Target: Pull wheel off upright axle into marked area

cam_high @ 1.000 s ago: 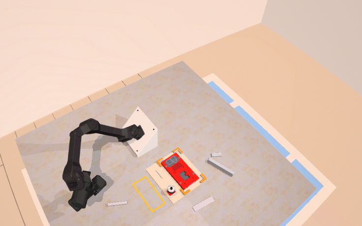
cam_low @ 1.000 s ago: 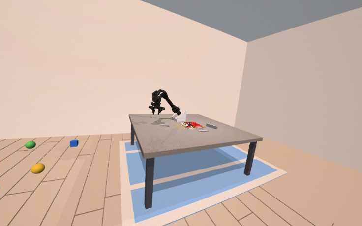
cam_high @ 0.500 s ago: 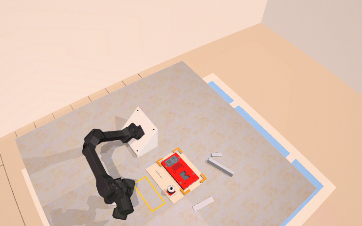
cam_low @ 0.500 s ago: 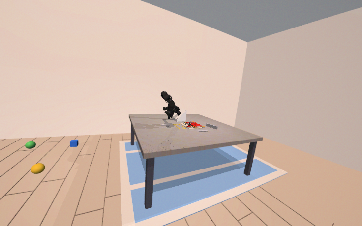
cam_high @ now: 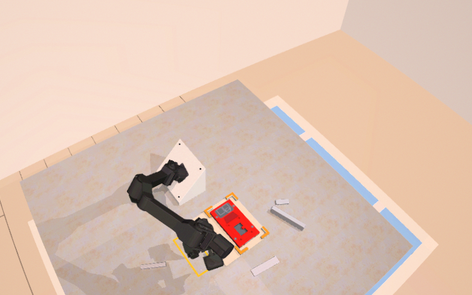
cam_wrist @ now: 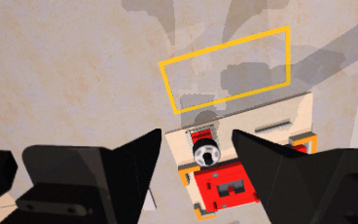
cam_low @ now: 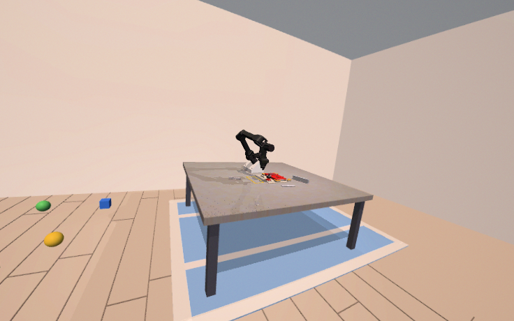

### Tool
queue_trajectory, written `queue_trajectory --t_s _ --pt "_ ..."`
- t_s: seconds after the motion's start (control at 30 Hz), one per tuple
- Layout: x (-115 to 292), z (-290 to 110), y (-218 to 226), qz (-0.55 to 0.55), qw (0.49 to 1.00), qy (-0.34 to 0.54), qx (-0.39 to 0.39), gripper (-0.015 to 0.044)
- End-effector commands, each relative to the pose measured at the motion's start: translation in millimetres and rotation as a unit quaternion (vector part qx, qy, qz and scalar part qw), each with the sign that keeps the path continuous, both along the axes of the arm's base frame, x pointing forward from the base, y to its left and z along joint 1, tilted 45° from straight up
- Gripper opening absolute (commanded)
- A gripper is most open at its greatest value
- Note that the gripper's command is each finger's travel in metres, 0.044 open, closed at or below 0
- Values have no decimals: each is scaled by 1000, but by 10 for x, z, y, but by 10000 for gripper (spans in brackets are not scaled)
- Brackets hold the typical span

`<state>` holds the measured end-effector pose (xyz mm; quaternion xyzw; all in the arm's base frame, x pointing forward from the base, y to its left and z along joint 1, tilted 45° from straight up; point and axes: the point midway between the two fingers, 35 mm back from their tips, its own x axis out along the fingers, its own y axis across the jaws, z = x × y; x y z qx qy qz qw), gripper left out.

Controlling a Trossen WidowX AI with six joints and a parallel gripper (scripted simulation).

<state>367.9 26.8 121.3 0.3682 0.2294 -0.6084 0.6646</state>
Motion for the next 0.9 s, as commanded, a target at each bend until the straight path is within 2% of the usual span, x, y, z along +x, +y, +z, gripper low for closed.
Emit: queue_trajectory --t_s 0.0,0.13,0.43,0.87 --pt "-84 -302 321 55 997 47 -25 300" --pt "-187 -535 567 98 991 81 -45 300" --pt "-143 -544 574 100 990 82 -46 300" --pt "-36 -969 160 100 990 82 -47 300"
